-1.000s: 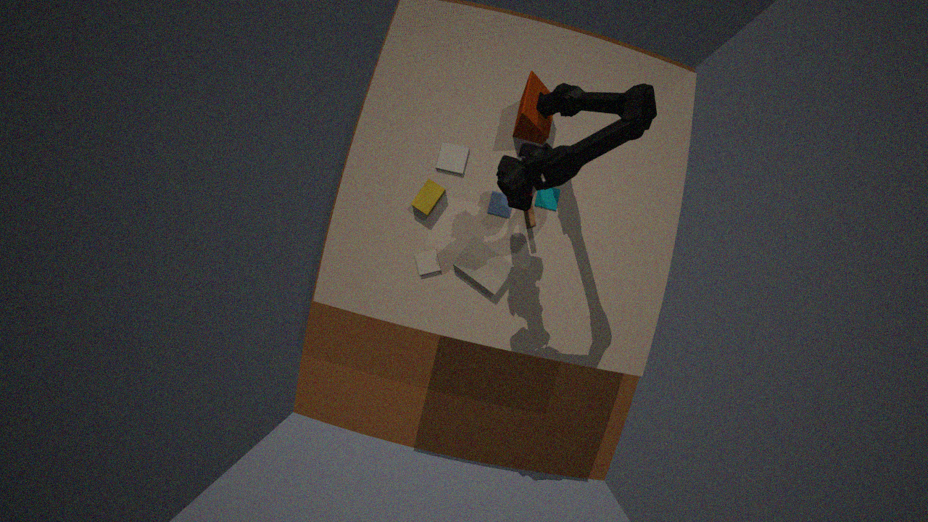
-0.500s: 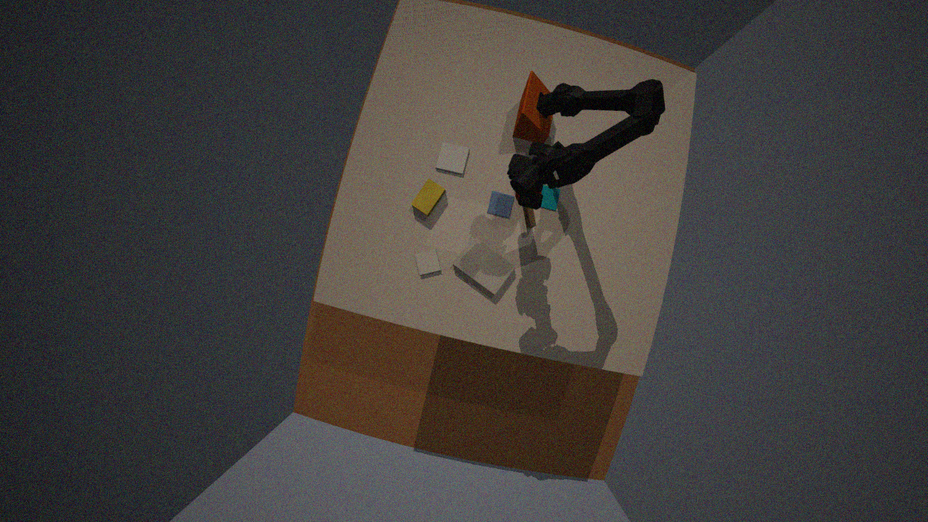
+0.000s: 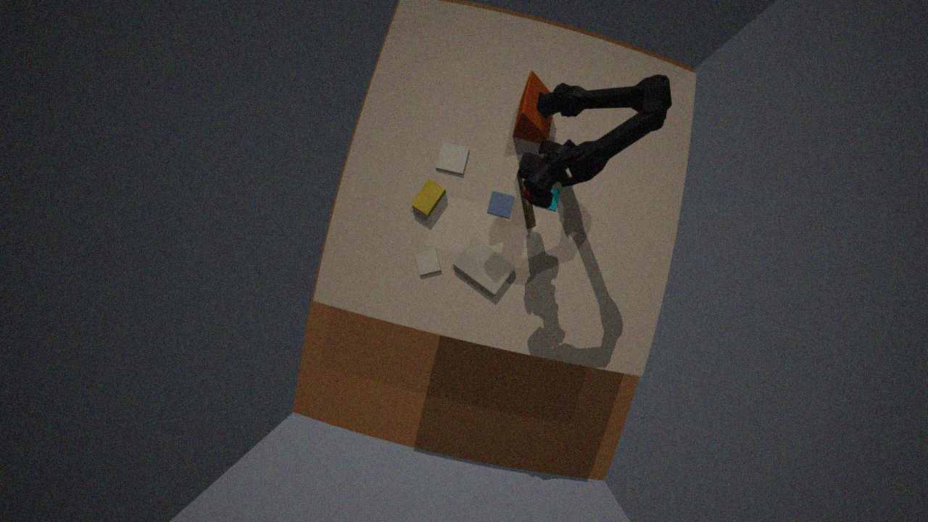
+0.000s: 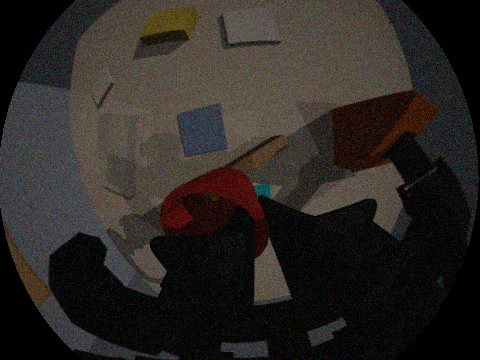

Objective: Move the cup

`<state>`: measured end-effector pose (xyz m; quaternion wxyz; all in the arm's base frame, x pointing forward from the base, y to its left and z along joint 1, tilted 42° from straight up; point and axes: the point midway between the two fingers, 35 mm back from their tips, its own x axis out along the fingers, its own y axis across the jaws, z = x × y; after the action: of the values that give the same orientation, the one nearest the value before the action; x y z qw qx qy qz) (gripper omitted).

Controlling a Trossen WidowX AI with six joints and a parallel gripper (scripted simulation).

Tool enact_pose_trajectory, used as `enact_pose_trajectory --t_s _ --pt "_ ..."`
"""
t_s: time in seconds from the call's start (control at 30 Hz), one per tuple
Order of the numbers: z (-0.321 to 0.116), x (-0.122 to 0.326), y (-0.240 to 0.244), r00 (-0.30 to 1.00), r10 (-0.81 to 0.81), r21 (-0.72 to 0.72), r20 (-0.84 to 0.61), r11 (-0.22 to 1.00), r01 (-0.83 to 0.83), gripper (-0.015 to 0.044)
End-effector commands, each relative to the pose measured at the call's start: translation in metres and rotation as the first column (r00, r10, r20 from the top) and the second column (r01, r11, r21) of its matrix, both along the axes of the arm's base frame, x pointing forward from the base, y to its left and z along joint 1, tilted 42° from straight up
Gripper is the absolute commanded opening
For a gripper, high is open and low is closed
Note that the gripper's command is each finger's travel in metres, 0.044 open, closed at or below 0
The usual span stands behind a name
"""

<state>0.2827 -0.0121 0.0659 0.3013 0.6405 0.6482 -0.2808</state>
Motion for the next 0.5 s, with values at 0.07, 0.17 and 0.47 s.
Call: enact_pose_trajectory --t_s 0.07,0.17,0.47 --pt "0.008 -0.006 0.009 1.0 -0.005 0.007 -0.005 1.0 0.005 0.0" --pt "0.012 -0.008 0.013 1.0 -0.005 0.007 -0.005 1.0 0.005 0.0" --pt "0.023 -0.016 0.025 1.0 -0.005 0.008 -0.005 1.0 0.005 0.0"
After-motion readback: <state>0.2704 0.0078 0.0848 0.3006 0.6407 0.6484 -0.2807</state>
